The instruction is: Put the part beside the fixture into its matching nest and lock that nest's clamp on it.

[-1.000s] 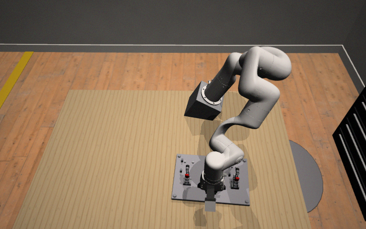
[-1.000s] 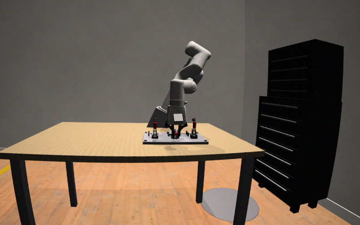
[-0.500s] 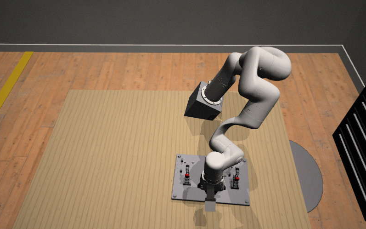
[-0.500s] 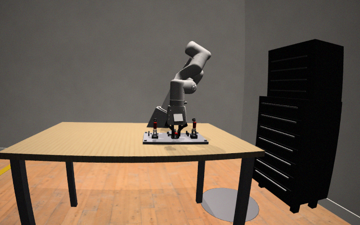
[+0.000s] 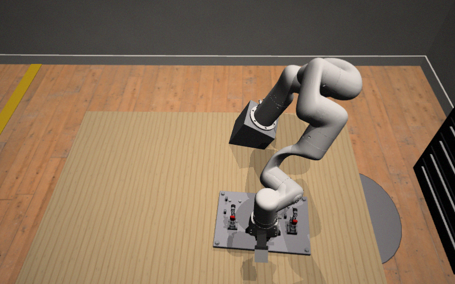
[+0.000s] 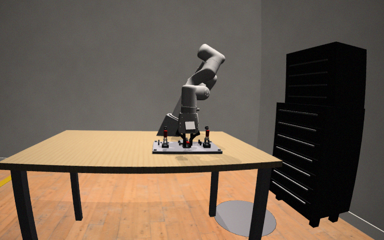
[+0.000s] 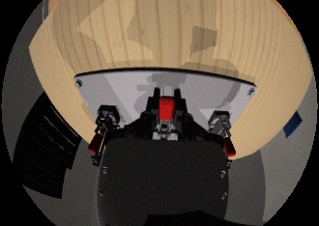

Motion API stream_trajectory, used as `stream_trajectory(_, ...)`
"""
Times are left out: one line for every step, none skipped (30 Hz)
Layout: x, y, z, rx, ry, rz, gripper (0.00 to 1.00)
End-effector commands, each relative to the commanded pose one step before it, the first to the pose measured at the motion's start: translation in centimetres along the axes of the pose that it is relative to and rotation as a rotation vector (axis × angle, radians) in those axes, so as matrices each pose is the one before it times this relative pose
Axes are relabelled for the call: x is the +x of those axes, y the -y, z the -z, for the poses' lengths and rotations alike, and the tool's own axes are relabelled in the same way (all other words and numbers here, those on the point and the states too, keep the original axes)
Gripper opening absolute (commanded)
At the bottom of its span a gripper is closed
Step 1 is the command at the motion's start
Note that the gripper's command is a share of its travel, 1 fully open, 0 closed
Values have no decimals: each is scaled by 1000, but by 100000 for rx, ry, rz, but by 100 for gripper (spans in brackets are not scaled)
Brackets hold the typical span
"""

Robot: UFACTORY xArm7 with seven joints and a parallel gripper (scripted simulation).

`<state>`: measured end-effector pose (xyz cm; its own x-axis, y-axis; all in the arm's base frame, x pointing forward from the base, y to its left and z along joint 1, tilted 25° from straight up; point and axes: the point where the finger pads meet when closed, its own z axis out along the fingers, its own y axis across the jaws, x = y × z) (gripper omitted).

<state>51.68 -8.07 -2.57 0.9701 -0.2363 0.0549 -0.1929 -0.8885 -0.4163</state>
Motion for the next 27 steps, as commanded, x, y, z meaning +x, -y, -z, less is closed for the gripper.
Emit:
stream_trajectory(136, -62, 66, -84, -297, -48, 0)
stream_trajectory(11, 0, -29, 0, 0, 0, 0)
stream_trajectory(12, 0, -31, 0, 0, 0, 0)
stream_trajectory(12, 0, -32, 0, 0, 0, 0)
stream_trajectory(12, 0, -32, 0, 0, 0, 0)
stream_trajectory(12, 0, -31, 0, 0, 0, 0)
stream_trajectory(11, 0, -29, 0, 0, 0, 0)
stream_trajectory(10, 0, -27, 0, 0, 0, 0)
stream_trajectory(9, 0, -24, 0, 0, 0, 0)
stream_trajectory(8, 0, -20, 0, 0, 0, 0)
stream_trajectory(6, 0, -16, 0, 0, 0, 0)
stream_trajectory(5, 0, -12, 0, 0, 0, 0)
stream_trajectory(0, 0, 0, 0, 0, 0, 0)
stream_trajectory(0, 0, 0, 0, 0, 0, 0)
stream_trajectory(3, 0, -8, 0, 0, 0, 0)
stream_trajectory(2, 0, -5, 0, 0, 0, 0)
stream_trajectory(1, 0, -2, 0, 0, 0, 0)
stream_trajectory(0, 0, 0, 0, 0, 0, 0)
stream_trajectory(0, 0, 0, 0, 0, 0, 0)
stream_trajectory(0, 0, 0, 0, 0, 0, 0)
stream_trajectory(0, 0, 0, 0, 0, 0, 0)
stream_trajectory(0, 0, 0, 0, 0, 0, 0)
stream_trajectory(0, 0, 0, 0, 0, 0, 0)
stream_trajectory(0, 0, 0, 0, 0, 0, 0)
stream_trajectory(0, 0, 0, 0, 0, 0, 0)
stream_trajectory(0, 0, 0, 0, 0, 0, 0)
stream_trajectory(0, 0, 0, 0, 0, 0, 0)
